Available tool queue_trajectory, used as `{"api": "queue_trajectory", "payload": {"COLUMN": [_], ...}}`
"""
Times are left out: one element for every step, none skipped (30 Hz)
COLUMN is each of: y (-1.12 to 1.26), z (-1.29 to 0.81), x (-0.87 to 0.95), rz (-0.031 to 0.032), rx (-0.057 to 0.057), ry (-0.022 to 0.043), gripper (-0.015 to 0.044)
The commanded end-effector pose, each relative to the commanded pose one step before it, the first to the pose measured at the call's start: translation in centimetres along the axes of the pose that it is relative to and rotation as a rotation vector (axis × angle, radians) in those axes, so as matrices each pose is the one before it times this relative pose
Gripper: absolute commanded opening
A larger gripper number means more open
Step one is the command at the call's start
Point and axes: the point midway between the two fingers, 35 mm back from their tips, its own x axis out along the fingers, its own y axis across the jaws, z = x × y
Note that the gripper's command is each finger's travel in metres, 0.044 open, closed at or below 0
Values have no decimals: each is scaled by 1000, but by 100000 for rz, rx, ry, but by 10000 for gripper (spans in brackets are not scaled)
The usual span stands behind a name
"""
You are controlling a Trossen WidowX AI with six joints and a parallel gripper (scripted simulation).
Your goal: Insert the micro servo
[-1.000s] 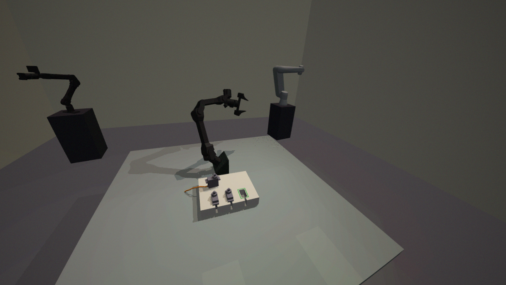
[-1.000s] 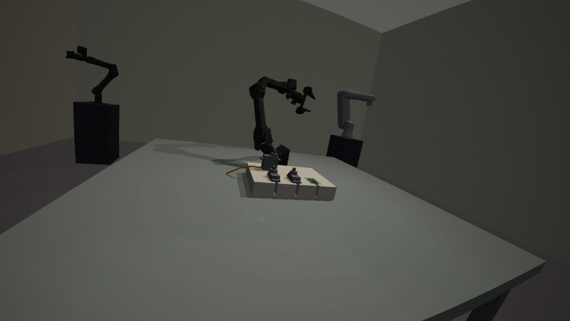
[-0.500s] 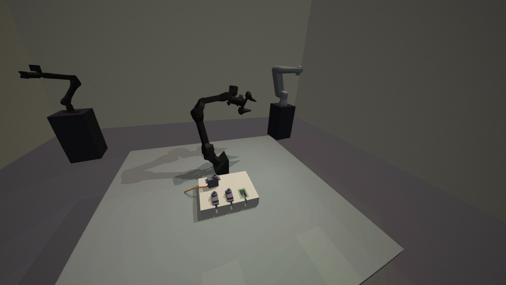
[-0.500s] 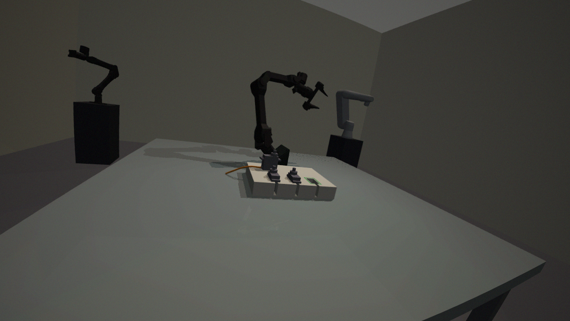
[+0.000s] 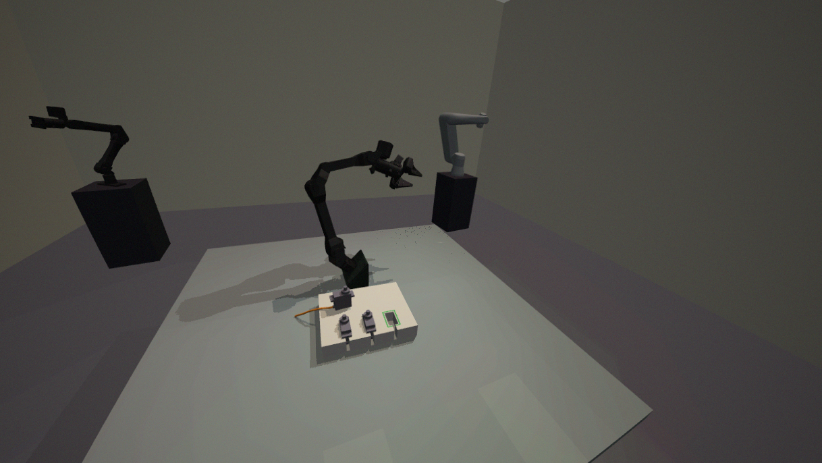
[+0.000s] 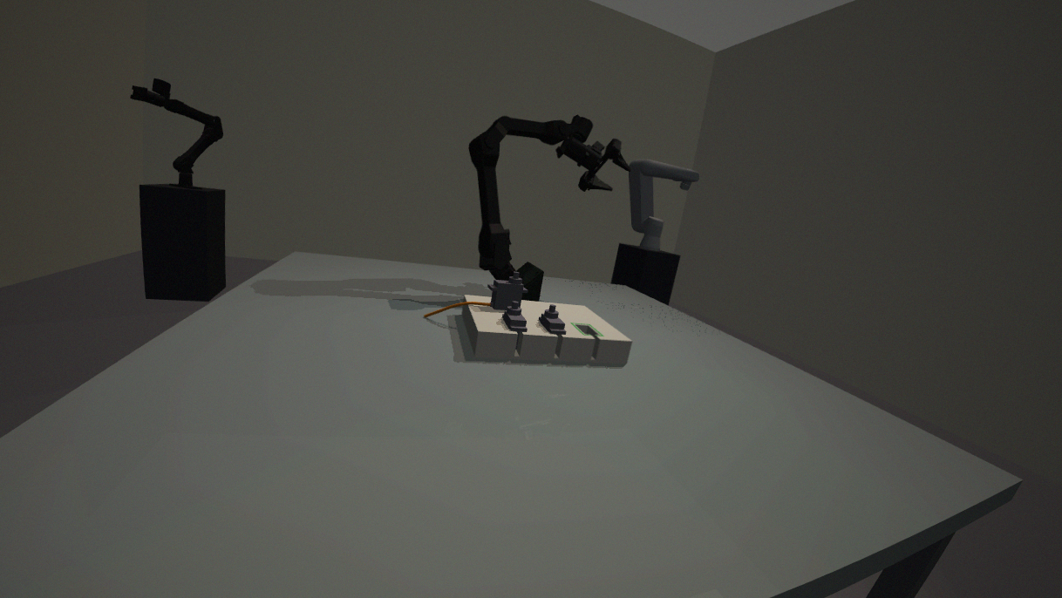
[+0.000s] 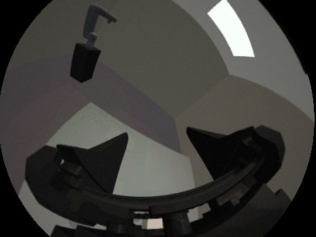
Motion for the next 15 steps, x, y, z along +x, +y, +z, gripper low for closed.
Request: {"api": "queue_trajectory", "payload": {"y": [-1596, -514, -523, -528, -533, -545, -530, -556, -562, -567, -572, -588, -581, -585, -588], "z": [-1956, -464, -454, -442, -430, -422, -395, -398, -387, -375, -363, -360, -339, -327, -315], "x": [102, 40, 43, 44, 46, 48, 45, 52, 54, 56, 58, 63, 62, 64, 66], "rz": [-1218, -339, -360, -376, -396, -419, -410, -457, -476, -494, -513, -553, -548, -566, -584], "rx": [10944, 3217, 3217, 3216, 3215, 3245, 3162, 3241, 3244, 3243, 3242, 3229, 3239, 3238, 3237], "ry": [4740, 1227, 1225, 1213, 1204, 1208, 1144, 1190, 1183, 1173, 1164, 1185, 1145, 1134, 1124], "gripper": [440, 440, 440, 440, 440, 440, 440, 440, 440, 440, 440, 440, 440, 440, 440]}}
